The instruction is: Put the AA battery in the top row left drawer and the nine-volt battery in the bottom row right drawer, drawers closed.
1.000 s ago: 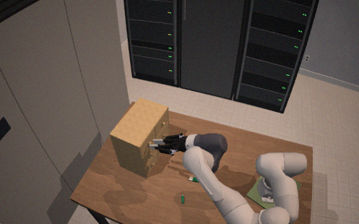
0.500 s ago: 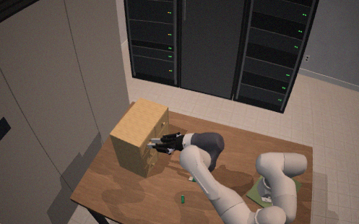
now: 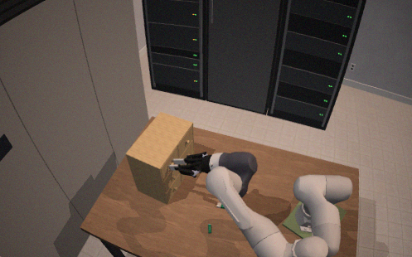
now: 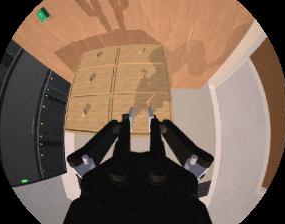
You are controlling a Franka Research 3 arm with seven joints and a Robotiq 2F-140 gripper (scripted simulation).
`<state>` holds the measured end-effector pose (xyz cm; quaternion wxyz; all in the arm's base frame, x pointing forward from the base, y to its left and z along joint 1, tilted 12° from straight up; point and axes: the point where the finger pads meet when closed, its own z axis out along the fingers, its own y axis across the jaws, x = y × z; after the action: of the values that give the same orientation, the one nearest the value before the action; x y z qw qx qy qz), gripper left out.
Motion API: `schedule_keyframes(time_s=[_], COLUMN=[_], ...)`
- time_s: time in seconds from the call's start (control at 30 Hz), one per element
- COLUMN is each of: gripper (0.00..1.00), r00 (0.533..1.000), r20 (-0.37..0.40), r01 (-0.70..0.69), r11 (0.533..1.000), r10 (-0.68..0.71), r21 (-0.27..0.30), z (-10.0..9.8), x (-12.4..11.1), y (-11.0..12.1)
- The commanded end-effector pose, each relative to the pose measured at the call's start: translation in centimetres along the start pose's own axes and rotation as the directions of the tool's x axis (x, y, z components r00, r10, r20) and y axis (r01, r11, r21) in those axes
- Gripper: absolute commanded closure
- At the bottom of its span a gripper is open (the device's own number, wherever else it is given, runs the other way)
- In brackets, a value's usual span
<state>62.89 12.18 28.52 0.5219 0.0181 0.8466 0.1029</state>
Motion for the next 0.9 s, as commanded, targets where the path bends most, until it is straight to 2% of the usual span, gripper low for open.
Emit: schedule_keyframes(time_s=[0.0, 0.17, 0.2, 0.87], gripper=[0.8, 0.8, 0.92, 0.92], r00=[1.0, 1.0, 1.0, 1.0], r20=[-0.001, -0.001, -0.001, -0.001], r01=[-0.002, -0.002, -0.002, -0.002], r11=[1.0, 1.0, 1.0, 1.0], r10=[0.002, 0.002, 0.002, 0.002], r21=[-0.004, -0.004, -0.004, -0.004], z=[0.12, 0.12, 0.12, 0.12], x=[0.05, 0.05, 0.05, 0.05], y=[0.15, 0.15, 0.15, 0.15])
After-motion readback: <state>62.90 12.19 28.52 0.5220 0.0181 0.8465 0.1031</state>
